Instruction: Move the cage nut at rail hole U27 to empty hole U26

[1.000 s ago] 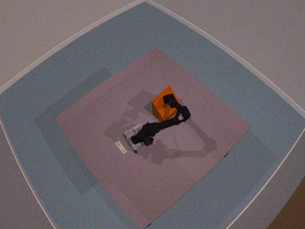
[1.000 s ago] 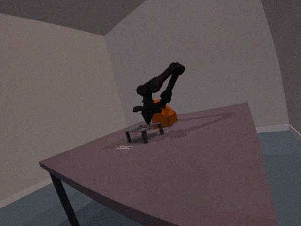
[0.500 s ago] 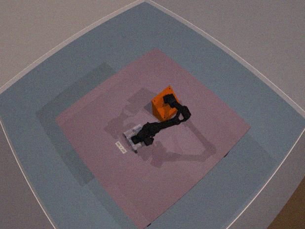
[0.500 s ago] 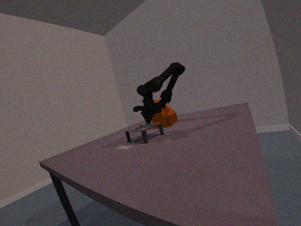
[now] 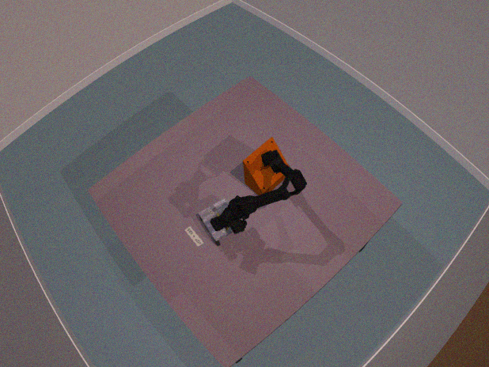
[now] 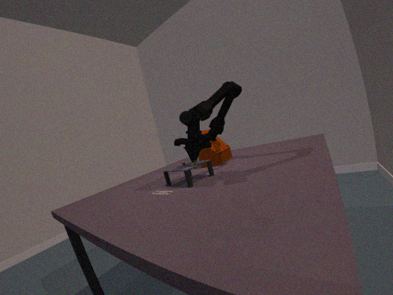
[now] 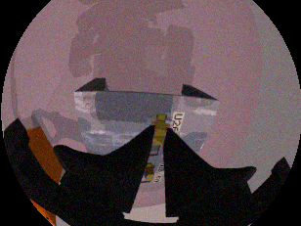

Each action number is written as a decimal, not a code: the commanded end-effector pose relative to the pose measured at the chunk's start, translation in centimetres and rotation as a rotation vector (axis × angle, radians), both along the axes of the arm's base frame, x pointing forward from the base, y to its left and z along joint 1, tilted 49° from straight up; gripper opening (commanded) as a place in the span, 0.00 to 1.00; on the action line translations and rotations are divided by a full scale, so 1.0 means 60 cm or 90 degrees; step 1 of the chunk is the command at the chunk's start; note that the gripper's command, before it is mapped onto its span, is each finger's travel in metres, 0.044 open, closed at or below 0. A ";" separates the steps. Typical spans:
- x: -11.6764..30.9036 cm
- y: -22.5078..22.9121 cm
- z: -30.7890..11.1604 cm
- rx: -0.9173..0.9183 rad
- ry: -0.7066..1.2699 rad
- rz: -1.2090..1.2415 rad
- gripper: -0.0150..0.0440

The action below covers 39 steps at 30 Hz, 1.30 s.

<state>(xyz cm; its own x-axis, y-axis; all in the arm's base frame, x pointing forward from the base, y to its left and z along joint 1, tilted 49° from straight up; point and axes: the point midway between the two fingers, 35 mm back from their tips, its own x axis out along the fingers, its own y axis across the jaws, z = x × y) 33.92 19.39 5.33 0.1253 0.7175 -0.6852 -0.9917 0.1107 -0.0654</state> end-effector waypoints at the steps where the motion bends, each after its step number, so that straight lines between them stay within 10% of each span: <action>1: 0.001 -0.001 0.002 -0.001 -0.005 -0.005 0.30; 39: 0.000 0.000 0.002 -0.001 -0.012 -0.013 0.30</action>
